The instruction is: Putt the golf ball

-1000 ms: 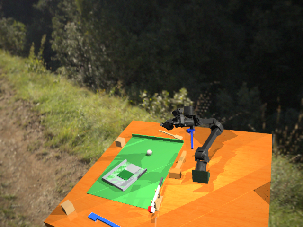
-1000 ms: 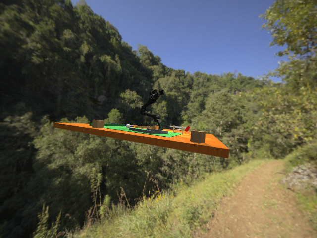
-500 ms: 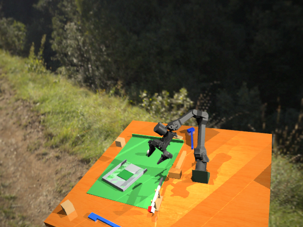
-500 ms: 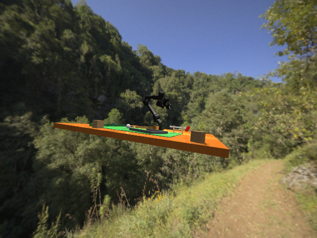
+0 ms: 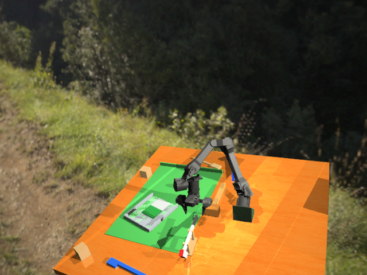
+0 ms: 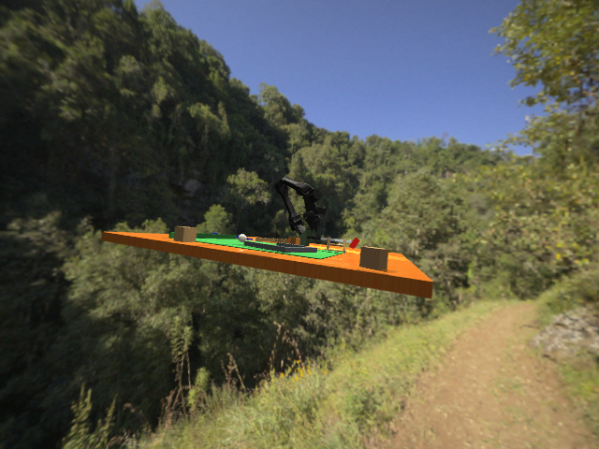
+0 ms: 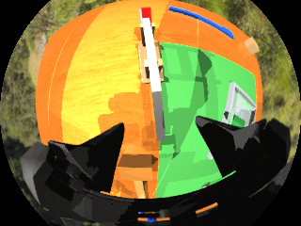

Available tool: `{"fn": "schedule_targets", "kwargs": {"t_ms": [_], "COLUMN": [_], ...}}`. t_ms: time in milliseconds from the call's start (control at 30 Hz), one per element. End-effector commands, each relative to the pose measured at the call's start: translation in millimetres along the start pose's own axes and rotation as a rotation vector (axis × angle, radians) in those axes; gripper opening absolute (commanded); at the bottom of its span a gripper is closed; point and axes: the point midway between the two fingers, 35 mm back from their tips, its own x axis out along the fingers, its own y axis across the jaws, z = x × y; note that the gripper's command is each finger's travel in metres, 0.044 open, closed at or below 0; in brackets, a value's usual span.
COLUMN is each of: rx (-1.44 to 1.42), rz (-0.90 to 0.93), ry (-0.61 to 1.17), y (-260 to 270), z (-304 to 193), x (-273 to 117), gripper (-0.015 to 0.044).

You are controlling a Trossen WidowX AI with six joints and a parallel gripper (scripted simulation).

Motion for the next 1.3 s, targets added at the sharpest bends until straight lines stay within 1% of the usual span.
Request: {"fn": "schedule_targets", "kwargs": {"t_ms": [0, 100, 233, 433, 600, 867, 1267], "rx": [-0.023, -0.023, -0.023, -0.023, -0.023, -0.023, -0.022], "rz": [0.017, 0.017, 0.017, 0.017, 0.016, 0.016, 0.016], "ry": [0.018, 0.018, 0.019, 0.019, 0.020, 0.020, 0.021], "y": [-1.1, -1.2, -1.3, -1.8, -1.6, -1.6, -1.5], "z": [-1.2, -2.3, -7.1, -7.3, -13.2, -14.2, -19.3], "x": [3.5, 7.5, 24.7, 27.6, 47.3, 50.4, 67.7], "gripper": [0.0440, 0.0440, 0.0440, 0.0440, 0.0440, 0.0440, 0.0440]}}
